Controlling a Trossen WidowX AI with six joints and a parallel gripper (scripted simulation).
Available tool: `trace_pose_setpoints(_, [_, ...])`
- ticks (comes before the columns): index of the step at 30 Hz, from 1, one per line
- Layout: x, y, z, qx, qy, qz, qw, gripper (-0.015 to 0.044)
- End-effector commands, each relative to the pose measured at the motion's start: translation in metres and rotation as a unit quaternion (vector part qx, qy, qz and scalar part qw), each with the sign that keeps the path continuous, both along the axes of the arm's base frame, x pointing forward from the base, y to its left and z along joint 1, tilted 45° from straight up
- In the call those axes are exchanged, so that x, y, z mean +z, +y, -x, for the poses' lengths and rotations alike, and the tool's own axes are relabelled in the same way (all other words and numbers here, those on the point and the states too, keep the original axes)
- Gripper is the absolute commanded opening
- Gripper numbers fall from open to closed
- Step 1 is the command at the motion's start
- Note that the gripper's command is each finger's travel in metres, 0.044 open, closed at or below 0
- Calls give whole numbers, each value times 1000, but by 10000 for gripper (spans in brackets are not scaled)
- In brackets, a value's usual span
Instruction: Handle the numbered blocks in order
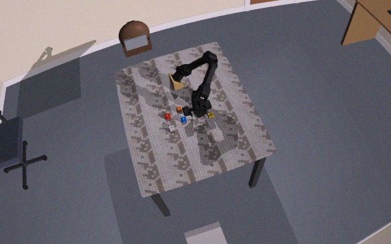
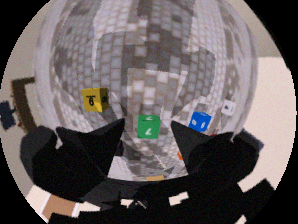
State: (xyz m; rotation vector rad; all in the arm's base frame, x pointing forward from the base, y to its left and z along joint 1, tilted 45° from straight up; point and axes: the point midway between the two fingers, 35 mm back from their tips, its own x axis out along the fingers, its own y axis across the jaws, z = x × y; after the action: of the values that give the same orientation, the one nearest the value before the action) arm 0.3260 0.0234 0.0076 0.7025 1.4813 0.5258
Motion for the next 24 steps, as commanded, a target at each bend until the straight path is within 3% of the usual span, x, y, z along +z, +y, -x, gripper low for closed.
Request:
trace_pose_setpoints(1, [0, 0, 0, -1, 1, -1, 1000, 400])
trace_pose_setpoints(9, [25, -26, 2, -1, 1, 0, 1000, 400])
trace_pose_setpoints(19, [82, -83, 5, -1, 2, 1, 1000, 137])
trace_pose_setpoints(24, [82, -83, 5, -1, 2, 1, 1000, 120])
